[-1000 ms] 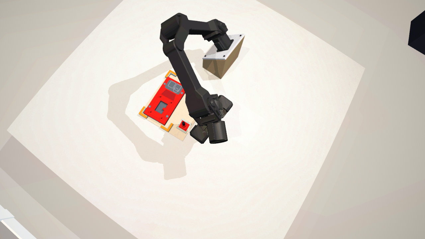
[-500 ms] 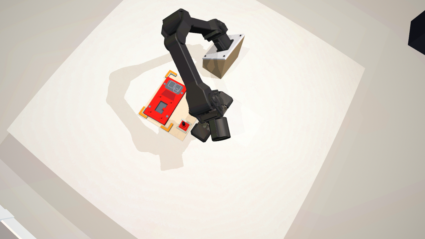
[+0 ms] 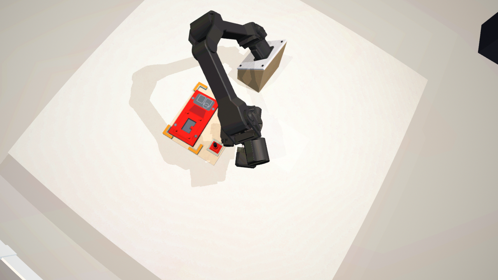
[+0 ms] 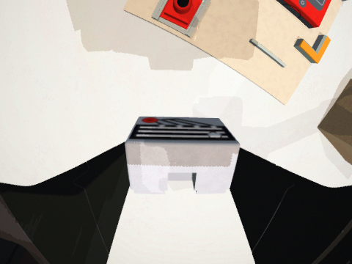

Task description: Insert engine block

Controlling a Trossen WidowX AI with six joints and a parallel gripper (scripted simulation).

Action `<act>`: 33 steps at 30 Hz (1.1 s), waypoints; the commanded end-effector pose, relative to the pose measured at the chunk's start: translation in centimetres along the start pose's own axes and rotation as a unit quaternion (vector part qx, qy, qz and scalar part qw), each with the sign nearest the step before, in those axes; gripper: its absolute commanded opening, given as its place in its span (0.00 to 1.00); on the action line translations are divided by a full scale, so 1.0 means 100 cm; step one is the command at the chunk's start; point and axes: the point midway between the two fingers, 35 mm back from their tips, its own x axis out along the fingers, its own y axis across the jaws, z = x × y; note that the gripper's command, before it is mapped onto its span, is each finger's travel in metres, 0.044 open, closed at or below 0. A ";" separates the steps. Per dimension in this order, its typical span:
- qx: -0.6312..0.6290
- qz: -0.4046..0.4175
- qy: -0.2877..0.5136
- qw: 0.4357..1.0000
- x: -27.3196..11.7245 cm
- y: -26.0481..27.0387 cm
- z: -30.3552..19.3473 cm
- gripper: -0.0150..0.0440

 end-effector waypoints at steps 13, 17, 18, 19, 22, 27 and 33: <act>-0.278 0.001 0.000 0.961 0.003 0.000 0.000 0.25; -0.344 0.001 0.000 0.939 0.003 0.000 0.000 0.25; -0.360 0.001 0.000 0.933 0.003 0.000 0.000 0.25; -0.376 0.001 0.000 0.926 0.004 0.000 0.000 0.25; -0.424 0.001 0.000 0.906 0.004 0.000 0.000 0.25; -0.501 0.001 0.000 0.866 0.005 0.000 0.000 0.25; -0.588 0.001 0.000 0.809 0.005 0.000 0.000 0.25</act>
